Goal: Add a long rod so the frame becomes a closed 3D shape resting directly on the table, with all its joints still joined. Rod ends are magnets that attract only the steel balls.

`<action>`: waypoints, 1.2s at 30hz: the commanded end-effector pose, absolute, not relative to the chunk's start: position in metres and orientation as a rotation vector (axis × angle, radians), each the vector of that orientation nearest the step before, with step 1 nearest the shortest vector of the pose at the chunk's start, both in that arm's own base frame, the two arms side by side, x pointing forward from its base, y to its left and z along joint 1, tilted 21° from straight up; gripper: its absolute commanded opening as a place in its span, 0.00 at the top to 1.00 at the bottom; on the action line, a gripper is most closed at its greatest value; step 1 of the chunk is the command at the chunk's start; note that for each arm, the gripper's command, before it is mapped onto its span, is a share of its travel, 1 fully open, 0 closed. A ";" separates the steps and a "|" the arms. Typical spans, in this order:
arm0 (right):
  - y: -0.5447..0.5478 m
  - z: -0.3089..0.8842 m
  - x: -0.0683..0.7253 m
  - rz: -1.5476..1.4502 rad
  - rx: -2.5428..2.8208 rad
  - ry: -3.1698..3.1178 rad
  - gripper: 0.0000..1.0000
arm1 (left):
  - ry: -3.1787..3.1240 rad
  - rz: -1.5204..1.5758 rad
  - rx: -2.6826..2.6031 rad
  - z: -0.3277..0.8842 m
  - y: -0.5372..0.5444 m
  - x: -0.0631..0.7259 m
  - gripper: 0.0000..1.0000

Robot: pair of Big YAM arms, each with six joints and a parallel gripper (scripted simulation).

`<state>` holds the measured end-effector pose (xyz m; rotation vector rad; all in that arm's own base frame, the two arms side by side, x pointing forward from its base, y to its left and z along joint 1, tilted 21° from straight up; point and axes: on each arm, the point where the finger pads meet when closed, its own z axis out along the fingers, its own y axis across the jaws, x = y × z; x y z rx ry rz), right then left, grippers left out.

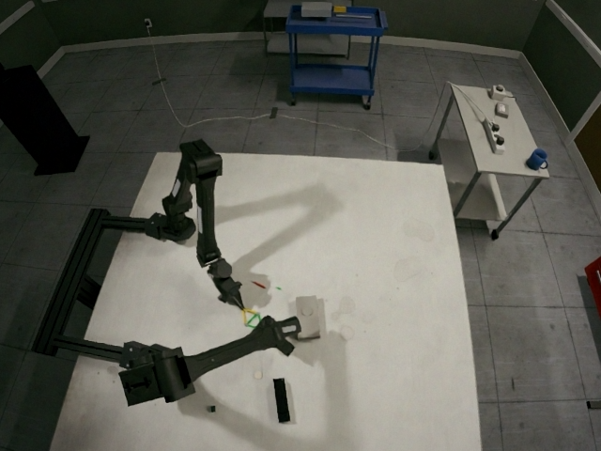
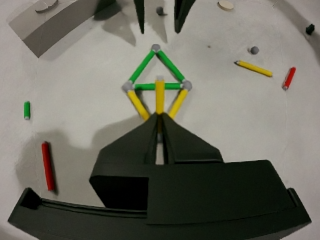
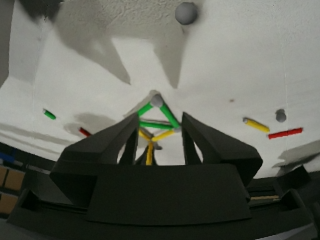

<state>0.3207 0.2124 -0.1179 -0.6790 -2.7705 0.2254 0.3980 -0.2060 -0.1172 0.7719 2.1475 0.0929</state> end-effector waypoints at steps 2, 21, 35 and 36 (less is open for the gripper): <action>0.215 -0.120 0.334 0.272 -0.895 -2.645 0.61 | 2.136 0.089 0.767 -0.116 -0.207 0.400 1.00; 0.220 -0.145 0.321 0.271 -0.852 -2.651 0.61 | 2.136 0.089 0.767 -0.116 -0.207 0.400 1.00; 0.222 -0.136 0.325 0.241 -0.849 -2.675 0.82 | 2.136 0.089 0.767 -0.116 -0.207 0.400 1.00; 0.222 -0.137 0.325 0.241 -0.849 -2.675 0.82 | 2.136 0.089 0.767 -0.116 -0.207 0.400 1.00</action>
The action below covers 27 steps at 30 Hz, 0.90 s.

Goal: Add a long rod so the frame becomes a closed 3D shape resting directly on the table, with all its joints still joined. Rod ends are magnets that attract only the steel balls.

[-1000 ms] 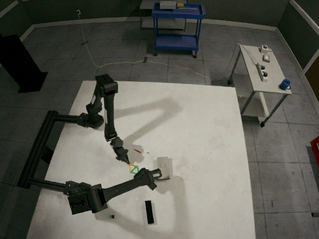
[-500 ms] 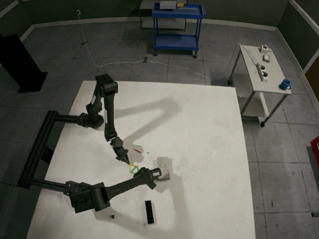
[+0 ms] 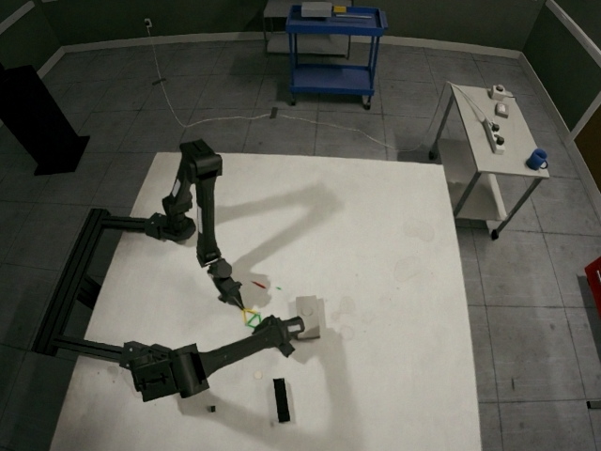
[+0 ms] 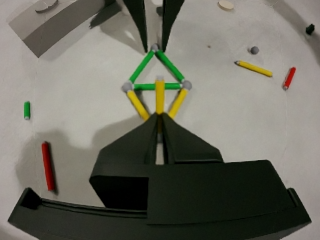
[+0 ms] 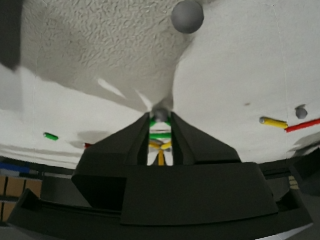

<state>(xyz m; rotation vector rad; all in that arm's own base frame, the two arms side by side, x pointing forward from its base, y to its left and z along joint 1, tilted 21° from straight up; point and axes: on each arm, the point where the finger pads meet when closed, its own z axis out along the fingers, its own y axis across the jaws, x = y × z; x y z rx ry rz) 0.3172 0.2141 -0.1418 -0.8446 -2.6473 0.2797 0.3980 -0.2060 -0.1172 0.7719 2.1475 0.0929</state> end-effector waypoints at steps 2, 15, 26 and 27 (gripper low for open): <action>0.222 -0.137 0.324 0.242 -0.849 -2.674 0.83 | 2.136 0.089 0.767 -0.116 -0.207 0.400 1.00; 0.217 -0.141 0.319 0.256 -0.846 -2.663 0.99 | 2.136 0.089 0.767 -0.116 -0.207 0.400 1.00; 0.231 -0.122 0.318 0.239 -0.835 -2.675 1.00 | 2.136 0.089 0.767 -0.116 -0.207 0.400 1.00; 0.232 -0.120 0.318 0.238 -0.835 -2.676 1.00 | 2.136 0.089 0.767 -0.116 -0.207 0.400 1.00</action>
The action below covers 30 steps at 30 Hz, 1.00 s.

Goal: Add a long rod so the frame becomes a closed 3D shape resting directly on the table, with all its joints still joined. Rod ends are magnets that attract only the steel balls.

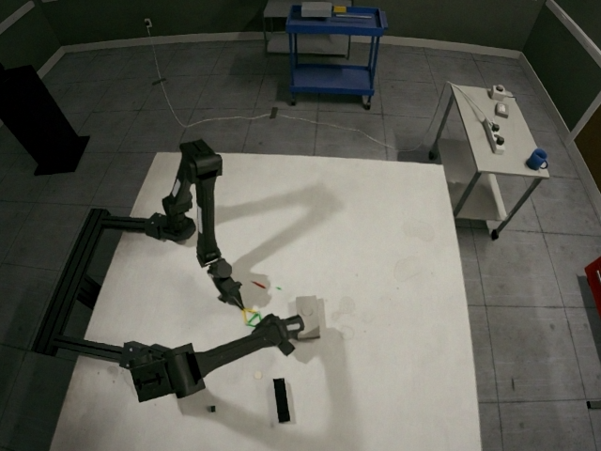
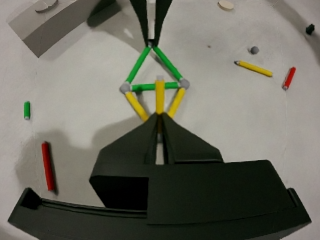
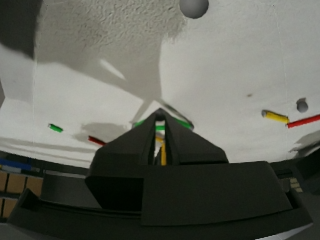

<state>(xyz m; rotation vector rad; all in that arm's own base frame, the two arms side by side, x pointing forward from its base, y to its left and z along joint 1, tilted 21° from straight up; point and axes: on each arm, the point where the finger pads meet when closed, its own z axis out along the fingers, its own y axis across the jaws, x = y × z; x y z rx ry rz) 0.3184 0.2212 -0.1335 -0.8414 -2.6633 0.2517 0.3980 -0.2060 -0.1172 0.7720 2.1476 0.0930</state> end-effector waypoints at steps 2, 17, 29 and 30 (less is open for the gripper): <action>0.234 -0.116 0.316 0.238 -0.834 -2.675 1.00 | 2.136 0.089 0.767 -0.116 -0.207 0.400 1.00; 0.227 -0.117 0.310 0.274 -0.851 -2.650 1.00 | 2.136 0.089 0.767 -0.116 -0.207 0.400 1.00; 0.240 -0.108 0.290 0.283 -0.822 -2.645 1.00 | 2.136 0.089 0.767 -0.116 -0.207 0.400 1.00; 0.241 -0.106 0.287 0.285 -0.828 -2.646 1.00 | 2.136 0.089 0.767 -0.116 -0.207 0.400 1.00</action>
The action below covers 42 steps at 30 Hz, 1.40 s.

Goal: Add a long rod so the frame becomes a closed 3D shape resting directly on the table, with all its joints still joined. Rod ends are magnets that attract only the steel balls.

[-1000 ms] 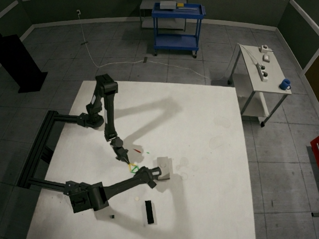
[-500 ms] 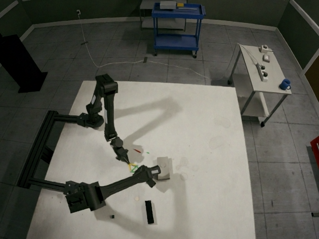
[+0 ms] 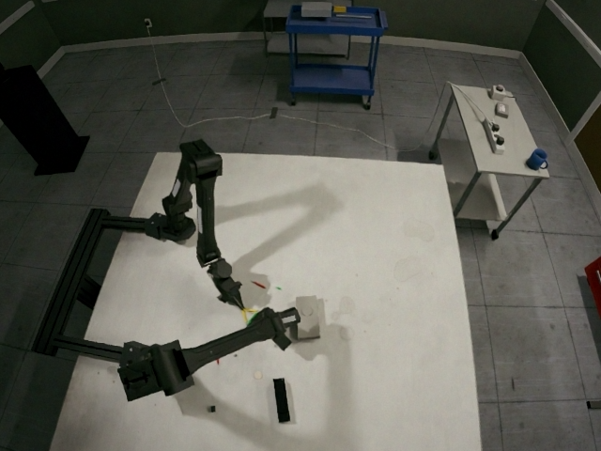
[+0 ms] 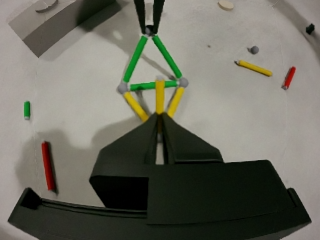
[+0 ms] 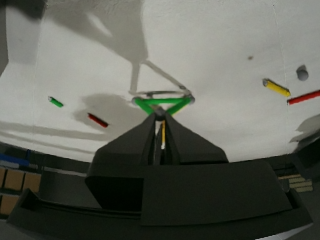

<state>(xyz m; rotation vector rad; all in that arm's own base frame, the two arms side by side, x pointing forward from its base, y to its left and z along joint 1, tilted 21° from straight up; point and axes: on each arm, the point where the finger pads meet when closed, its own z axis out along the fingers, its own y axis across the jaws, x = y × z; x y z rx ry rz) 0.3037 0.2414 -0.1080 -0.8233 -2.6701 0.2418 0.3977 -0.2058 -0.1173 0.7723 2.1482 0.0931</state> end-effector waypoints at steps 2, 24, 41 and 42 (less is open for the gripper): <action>0.244 -0.101 0.287 0.272 -0.829 -2.651 1.00 | 2.136 0.089 0.767 -0.116 -0.207 0.400 1.00; 0.246 -0.104 0.274 0.295 -0.812 -2.630 1.00 | 2.136 0.089 0.767 -0.116 -0.207 0.400 1.00; 0.260 -0.101 0.277 0.249 -0.853 -2.661 1.00 | 2.136 0.089 0.767 -0.116 -0.207 0.400 1.00; 0.260 -0.101 0.277 0.249 -0.853 -2.661 1.00 | 2.136 0.089 0.767 -0.116 -0.207 0.400 1.00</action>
